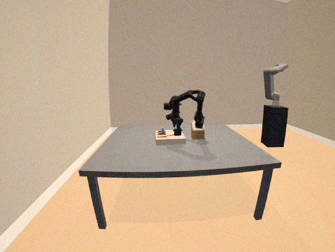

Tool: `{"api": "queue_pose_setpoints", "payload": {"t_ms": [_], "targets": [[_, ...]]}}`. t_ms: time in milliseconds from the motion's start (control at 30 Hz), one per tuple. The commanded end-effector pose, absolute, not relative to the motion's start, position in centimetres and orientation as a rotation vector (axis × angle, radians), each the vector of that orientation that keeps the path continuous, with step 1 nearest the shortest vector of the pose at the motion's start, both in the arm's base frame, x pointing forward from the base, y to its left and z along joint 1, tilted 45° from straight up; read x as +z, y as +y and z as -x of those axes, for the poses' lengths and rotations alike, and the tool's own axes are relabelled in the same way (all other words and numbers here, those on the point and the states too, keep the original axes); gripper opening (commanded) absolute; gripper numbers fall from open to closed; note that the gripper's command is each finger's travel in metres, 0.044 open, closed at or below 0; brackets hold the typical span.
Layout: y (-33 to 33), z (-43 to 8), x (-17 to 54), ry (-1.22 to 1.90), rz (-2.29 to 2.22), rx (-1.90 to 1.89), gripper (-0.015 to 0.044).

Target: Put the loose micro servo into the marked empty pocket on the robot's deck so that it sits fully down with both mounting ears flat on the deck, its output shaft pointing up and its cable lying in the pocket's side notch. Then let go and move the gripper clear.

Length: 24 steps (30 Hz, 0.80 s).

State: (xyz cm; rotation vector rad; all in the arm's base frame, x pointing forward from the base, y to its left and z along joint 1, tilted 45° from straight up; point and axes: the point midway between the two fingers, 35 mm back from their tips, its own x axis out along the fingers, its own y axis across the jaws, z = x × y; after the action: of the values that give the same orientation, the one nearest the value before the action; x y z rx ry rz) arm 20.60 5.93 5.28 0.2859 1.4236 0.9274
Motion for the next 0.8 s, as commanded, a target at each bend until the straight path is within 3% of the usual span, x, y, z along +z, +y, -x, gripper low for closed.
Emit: {"api": "queue_pose_setpoints", "payload": {"t_ms": [0, 200, 600, 767], "targets": [[6.41, -20.51, 4.85, 1.424, -0.293, 0.927, 0.0440], [6.91, -20.40, 4.36, 1.424, -0.293, 0.927, 0.0440], [6.91, -20.40, 4.36, 1.424, -0.293, 0.927, 0.0125], [6.91, -20.40, 4.36, 1.424, -0.293, 0.927, 0.0092]]}}
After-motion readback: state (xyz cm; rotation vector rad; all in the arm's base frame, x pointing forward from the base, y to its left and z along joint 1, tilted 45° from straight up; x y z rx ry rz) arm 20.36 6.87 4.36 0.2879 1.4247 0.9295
